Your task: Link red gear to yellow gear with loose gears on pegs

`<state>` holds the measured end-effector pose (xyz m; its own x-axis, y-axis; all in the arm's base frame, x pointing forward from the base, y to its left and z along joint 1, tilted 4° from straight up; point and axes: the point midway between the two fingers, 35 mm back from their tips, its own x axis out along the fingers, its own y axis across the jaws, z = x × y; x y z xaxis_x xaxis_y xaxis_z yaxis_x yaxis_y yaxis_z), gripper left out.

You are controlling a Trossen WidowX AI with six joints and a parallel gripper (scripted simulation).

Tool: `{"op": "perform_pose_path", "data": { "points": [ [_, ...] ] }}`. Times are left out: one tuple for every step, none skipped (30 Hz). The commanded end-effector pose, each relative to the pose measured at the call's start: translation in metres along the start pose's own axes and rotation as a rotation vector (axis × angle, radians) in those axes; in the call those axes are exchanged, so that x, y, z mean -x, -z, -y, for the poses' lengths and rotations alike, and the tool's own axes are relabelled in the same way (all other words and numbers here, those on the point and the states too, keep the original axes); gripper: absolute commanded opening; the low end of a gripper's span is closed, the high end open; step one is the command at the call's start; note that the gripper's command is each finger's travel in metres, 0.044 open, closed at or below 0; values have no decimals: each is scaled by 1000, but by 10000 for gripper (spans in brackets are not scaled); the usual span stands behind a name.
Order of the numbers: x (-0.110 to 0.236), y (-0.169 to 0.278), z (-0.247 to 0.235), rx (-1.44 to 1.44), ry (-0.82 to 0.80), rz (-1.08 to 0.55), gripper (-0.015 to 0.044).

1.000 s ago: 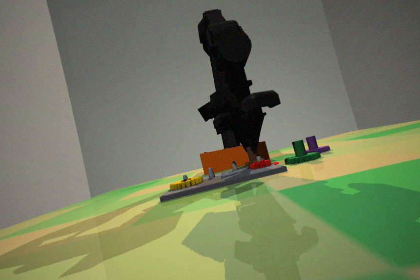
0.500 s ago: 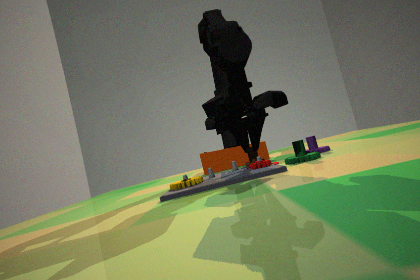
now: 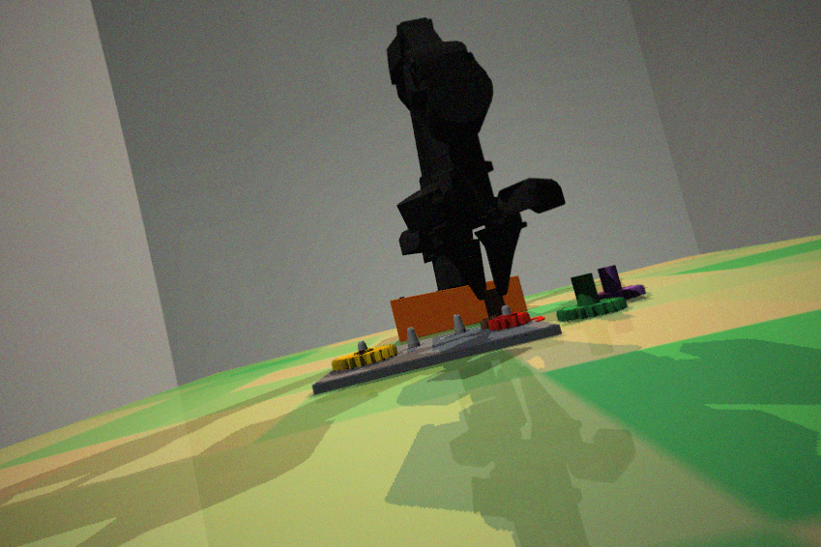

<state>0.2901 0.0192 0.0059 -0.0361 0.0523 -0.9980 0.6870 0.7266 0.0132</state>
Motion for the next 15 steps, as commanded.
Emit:
{"op": "perform_pose_path", "data": {
  "points": [
    [2,0,0,-66,1,0,140],
    [3,0,0,-70,1,0,140],
    [6,0,0,-77,1,0,140],
    [10,0,0,-87,1,0,140],
    [16,0,0,-100,1,0,140],
    [23,0,-1,-116,1,0,140],
    [30,0,0,-132,1,0,140],
    [37,0,0,-149,1,0,140],
    [43,1,0,-163,1,0,140],
    [47,1,0,-172,1,0,140],
    [48,1,0,-175,1,0,140],
    [48,1,0,-175,1,0,140],
    [43,2,-2,-133,-4,4,166],
    [43,5,-5,-71,-4,4,193],
    [43,12,-10,32,-4,4,219]
  ]
}}
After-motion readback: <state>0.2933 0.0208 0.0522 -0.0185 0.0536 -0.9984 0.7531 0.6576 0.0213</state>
